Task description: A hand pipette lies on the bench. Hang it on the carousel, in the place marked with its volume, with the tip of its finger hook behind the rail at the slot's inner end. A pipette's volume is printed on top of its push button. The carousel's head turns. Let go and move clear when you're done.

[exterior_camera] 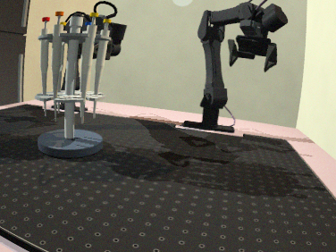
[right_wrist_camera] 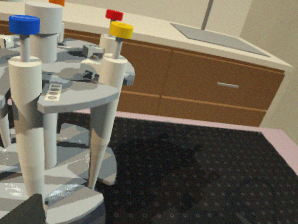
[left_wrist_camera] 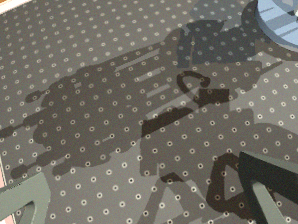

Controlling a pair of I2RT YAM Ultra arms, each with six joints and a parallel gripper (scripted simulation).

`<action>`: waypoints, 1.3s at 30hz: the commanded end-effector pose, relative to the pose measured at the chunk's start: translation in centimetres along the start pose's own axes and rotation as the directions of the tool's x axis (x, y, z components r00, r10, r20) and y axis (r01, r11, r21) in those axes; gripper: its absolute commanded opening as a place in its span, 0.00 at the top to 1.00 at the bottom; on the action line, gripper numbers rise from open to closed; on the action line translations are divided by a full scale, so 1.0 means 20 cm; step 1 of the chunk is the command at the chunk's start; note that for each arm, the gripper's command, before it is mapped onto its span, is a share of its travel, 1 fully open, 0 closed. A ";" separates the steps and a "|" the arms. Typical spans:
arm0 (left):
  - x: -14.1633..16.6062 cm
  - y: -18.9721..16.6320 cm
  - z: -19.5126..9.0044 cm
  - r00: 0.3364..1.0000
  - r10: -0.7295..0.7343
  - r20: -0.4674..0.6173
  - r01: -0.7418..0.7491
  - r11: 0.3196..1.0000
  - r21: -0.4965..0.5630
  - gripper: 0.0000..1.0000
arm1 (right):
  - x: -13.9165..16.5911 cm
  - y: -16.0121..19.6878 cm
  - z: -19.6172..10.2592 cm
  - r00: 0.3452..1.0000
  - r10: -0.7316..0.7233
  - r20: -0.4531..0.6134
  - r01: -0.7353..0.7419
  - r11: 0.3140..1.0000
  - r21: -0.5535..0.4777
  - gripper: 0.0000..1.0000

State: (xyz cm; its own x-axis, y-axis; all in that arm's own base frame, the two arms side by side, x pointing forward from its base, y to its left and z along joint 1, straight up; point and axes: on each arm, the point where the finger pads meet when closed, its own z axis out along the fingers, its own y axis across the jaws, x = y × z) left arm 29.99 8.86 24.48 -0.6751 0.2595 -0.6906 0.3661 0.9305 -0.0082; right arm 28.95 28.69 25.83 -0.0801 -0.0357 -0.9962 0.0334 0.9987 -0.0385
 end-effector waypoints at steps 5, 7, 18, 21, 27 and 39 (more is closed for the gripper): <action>-0.04 0.02 -0.02 0.999 0.016 0.029 -0.015 1.000 -0.008 0.00 | 0.01 -0.15 0.02 0.957 -0.049 -0.287 -0.001 0.985 -0.171 0.00; -0.04 0.02 -0.02 0.999 0.016 0.029 -0.015 1.000 -0.008 0.00 | 0.01 -0.22 0.03 0.944 -0.071 -0.323 0.002 0.977 -0.212 0.00; -0.04 0.02 -0.02 0.999 0.016 0.029 -0.015 1.000 -0.008 0.00 | 0.07 -0.57 0.07 0.844 -0.199 -0.499 0.011 0.936 -0.353 0.00; -0.04 0.02 -0.02 0.999 0.016 0.029 -0.015 1.000 -0.008 0.00 | 0.07 -0.64 0.08 0.792 -0.257 -0.554 0.006 0.911 -0.413 0.00; -0.04 0.02 -0.02 0.999 0.016 0.029 -0.015 1.000 -0.008 0.00 | 0.02 -0.88 0.07 0.790 -0.277 -0.546 0.004 0.894 -0.448 0.00; -0.04 0.02 -0.02 0.999 0.016 0.029 -0.015 1.000 -0.008 0.00 | 0.07 -1.24 0.12 0.769 -0.287 -0.571 0.001 0.894 -0.448 0.00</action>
State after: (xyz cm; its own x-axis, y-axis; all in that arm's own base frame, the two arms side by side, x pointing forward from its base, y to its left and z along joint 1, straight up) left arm 29.99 8.86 24.48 -0.6751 0.2595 -0.6906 0.3661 0.9305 -0.0082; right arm 30.57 4.20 24.01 -0.6732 -0.2313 -0.7024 -0.3150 0.9490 -0.0106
